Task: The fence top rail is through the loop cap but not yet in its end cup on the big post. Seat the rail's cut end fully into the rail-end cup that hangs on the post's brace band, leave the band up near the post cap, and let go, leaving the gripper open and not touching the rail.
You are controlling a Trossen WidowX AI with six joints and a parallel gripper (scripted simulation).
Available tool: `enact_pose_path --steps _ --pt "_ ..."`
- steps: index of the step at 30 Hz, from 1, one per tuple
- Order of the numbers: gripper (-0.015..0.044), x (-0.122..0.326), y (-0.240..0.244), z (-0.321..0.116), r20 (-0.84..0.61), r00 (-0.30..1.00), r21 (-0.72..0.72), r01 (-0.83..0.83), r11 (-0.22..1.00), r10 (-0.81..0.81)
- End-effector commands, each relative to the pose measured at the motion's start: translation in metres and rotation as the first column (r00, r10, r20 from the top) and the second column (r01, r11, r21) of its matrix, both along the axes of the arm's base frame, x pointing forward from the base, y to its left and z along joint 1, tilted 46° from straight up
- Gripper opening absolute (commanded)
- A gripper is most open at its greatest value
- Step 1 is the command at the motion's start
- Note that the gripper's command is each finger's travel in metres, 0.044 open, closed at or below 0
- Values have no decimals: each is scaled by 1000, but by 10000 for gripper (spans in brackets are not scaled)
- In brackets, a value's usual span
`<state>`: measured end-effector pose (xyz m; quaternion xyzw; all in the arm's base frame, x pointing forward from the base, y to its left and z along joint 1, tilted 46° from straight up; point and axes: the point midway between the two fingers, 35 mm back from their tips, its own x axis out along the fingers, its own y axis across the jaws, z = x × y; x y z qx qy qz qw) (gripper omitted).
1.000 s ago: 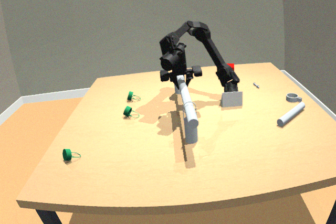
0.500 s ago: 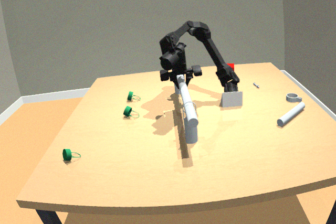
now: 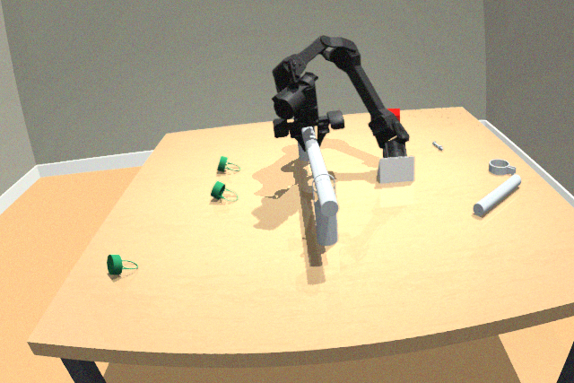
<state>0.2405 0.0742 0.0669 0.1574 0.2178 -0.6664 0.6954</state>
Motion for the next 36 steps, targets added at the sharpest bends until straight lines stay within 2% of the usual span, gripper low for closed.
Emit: enact_pose_path --steps 1,18,28,34,36 --pt "0 1 -2 4 3 1000 -5 -8 1000 8" --pt "0 0 -3 3 1 1000 -1 0 1000 0" --pt "263 0 -2 3 1 1000 0 -1 1000 1" --pt "420 -8 14 3 12 1000 25 -22 999 22" --pt "440 -12 22 3 17 999 37 -33 999 32"
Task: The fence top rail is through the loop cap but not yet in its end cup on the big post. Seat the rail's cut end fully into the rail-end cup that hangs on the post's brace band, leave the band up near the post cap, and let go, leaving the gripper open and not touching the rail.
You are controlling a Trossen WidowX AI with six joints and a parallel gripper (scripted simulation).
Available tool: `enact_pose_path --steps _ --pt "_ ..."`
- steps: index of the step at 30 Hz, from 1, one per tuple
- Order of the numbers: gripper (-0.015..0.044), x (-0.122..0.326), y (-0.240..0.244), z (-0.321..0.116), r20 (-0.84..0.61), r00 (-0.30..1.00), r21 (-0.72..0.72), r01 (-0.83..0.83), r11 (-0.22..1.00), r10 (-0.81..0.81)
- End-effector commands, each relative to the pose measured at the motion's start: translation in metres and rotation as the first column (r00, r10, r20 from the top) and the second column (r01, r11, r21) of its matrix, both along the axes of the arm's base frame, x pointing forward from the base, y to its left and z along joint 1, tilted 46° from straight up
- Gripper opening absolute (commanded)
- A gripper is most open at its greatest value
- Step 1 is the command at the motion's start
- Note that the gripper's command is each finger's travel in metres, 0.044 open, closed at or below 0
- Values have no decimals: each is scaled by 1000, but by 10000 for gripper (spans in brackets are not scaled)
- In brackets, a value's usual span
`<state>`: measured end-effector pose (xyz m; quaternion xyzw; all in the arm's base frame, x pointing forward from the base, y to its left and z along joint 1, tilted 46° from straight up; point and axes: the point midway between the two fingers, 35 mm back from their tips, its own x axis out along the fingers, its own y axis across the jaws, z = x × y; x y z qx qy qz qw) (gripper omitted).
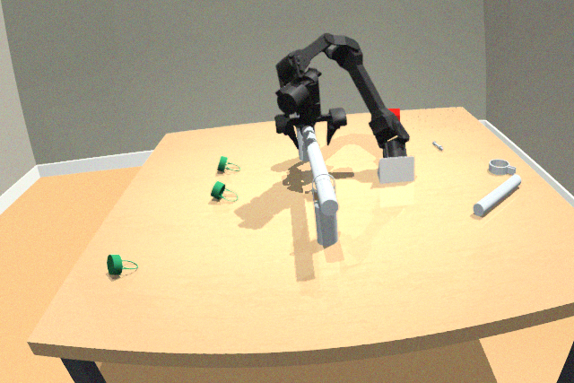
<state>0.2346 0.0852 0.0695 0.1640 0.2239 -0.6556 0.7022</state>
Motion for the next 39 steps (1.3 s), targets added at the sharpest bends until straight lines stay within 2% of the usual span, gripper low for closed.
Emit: enact_pose_path --steps 1,10,16,39 --pt "440 -8 15 1 12 1000 24 -14 1000 14" --pt "440 -18 34 2 20 998 56 -53 997 52" --pt "440 -25 65 24 69 989 166 -139 976 129" --pt "440 -25 65 24 69 989 166 -139 976 129"
